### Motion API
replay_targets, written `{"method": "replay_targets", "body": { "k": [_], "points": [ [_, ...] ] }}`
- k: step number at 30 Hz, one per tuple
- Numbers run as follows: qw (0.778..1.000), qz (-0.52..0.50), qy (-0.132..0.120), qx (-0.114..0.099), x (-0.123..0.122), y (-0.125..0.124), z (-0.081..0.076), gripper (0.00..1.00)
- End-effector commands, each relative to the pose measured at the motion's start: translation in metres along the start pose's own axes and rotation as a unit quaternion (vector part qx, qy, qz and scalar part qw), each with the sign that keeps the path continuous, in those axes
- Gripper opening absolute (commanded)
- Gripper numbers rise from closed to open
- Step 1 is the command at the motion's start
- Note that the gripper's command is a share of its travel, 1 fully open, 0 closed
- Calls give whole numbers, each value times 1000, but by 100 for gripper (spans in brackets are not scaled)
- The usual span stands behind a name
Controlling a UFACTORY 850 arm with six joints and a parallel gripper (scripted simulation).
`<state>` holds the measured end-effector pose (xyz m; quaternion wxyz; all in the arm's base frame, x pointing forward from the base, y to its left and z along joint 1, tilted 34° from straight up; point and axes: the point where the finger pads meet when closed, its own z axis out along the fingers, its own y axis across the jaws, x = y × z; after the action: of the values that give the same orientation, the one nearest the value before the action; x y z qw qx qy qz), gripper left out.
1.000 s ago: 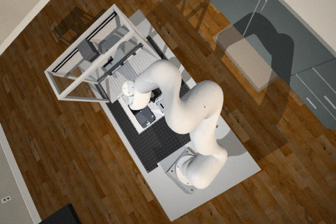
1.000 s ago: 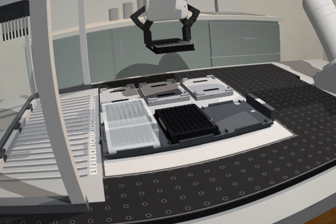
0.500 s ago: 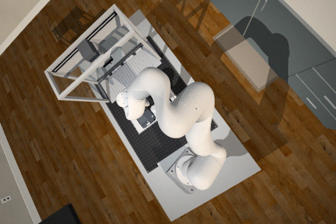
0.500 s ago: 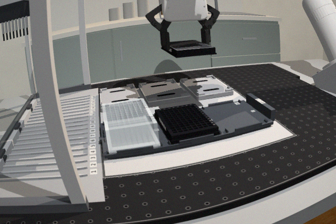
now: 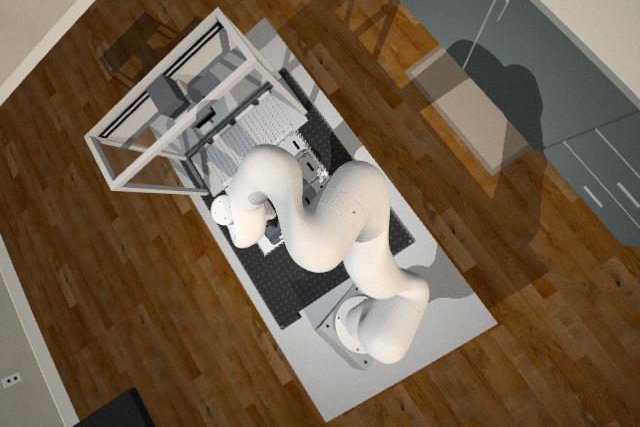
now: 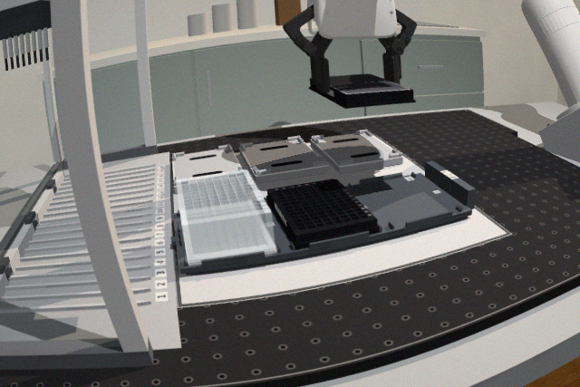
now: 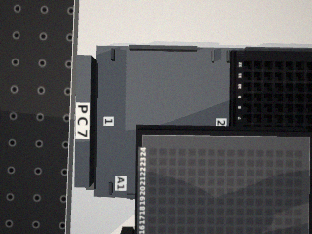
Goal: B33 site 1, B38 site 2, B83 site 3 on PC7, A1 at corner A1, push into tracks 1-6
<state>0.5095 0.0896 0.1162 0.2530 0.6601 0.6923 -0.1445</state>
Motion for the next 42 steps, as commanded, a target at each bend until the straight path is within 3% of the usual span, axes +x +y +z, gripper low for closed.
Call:
{"method": "replay_targets", "body": {
  "k": [1,14,33,42],
  "points": [
    [1000,0,0,-1,16,-6,-1,0],
    [1000,0,0,-1,64,-26,0,0],
    [1000,1,0,-1,64,-26,0,0],
    [1000,0,0,-1,64,-26,11,0]
  ]
}}
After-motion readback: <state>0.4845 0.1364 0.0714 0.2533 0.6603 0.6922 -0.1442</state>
